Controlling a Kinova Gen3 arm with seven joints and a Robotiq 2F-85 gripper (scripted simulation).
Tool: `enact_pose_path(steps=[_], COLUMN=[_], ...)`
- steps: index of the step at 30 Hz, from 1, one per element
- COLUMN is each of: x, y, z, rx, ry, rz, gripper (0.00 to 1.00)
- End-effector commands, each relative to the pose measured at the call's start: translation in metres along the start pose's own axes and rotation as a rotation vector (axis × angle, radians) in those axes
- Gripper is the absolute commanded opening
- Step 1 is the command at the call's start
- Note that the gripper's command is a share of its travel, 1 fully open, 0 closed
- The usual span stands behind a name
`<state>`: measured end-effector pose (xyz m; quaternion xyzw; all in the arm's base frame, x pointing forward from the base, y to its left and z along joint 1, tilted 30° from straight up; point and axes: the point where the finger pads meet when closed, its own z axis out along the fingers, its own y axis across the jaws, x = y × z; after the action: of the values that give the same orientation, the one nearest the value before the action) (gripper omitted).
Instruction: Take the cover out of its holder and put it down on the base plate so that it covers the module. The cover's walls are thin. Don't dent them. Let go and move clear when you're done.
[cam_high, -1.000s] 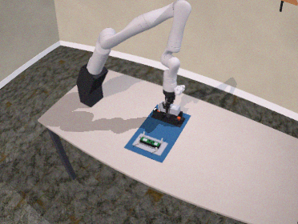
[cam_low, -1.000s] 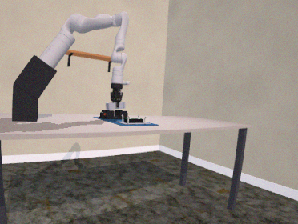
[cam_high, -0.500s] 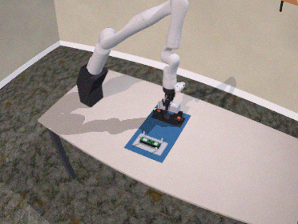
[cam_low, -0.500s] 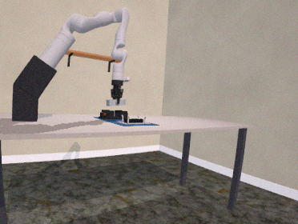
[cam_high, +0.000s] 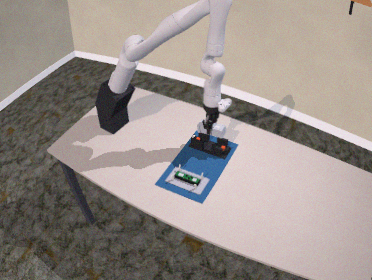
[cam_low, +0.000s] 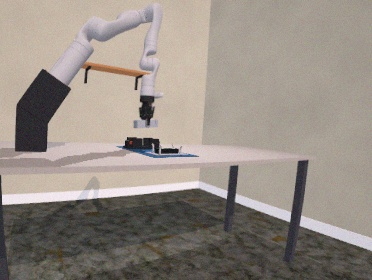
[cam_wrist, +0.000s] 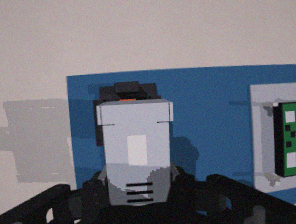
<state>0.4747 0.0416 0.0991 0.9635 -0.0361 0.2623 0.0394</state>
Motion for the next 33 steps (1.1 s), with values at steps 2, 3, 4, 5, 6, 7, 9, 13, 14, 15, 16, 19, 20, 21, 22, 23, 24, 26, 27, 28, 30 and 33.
enact_pose_path(steps=[2,3,4,5,6,7,9,13,14,15,16,19,20,21,22,23,24,26,27,28,30,33], x=[0.0005,0.0005,0.0005,0.0005,0.0005,0.0005,0.0022,0.0022,0.0022,0.0022,0.0022,0.0022,0.0022,0.0022,0.0022,0.0022,0.0022,0.0024,0.0024,0.0024,0.0024,0.0024], y=[-0.0039,-0.0039,-0.0039,-0.0039,-0.0039,-0.0039,-0.0034,-0.0034,-0.0034,-0.0034,-0.0034,-0.0034,-0.0034,-0.0034,-0.0034,-0.0034,-0.0034,-0.0035,-0.0035,-0.0035,-0.0035,-0.0035], z=[-0.0144,-0.0144,-0.0144,-0.0144,-0.0144,-0.0144,-0.0122,-0.0122,-0.0122,-0.0122,-0.0122,-0.0122,-0.0122,-0.0122,-0.0122,-0.0122,-0.0122,-0.0124,-0.0124,-0.0124,-0.0124,-0.0124], rx=[0.009,0.009,0.009,0.009,0.009,0.009,0.009,0.009,0.009,0.009,0.009,0.009,0.009,0.009,0.009,0.009,0.009,0.009,0.009,0.009,0.009,0.009], ry=[0.001,0.001,0.001,0.001,0.001,0.001,0.005,0.005,0.005,0.005,0.005,0.005,0.005,0.005,0.005,0.005,0.005,0.005,0.005,0.005,0.005,0.005], rz=[-0.003,-0.003,-0.003,-0.003,-0.003,-0.003,0.002,0.002,0.002,0.002,0.002,0.002,0.002,0.002,0.002,0.002,0.002,0.002,0.002,0.002,0.002,0.002], gripper=[0.00,0.00,0.00,0.00,0.00,0.00,0.01,0.01,0.01,0.01,0.01,0.01,0.01,0.01,0.01,0.01,0.01,0.00,0.00,0.00,0.00,0.00])
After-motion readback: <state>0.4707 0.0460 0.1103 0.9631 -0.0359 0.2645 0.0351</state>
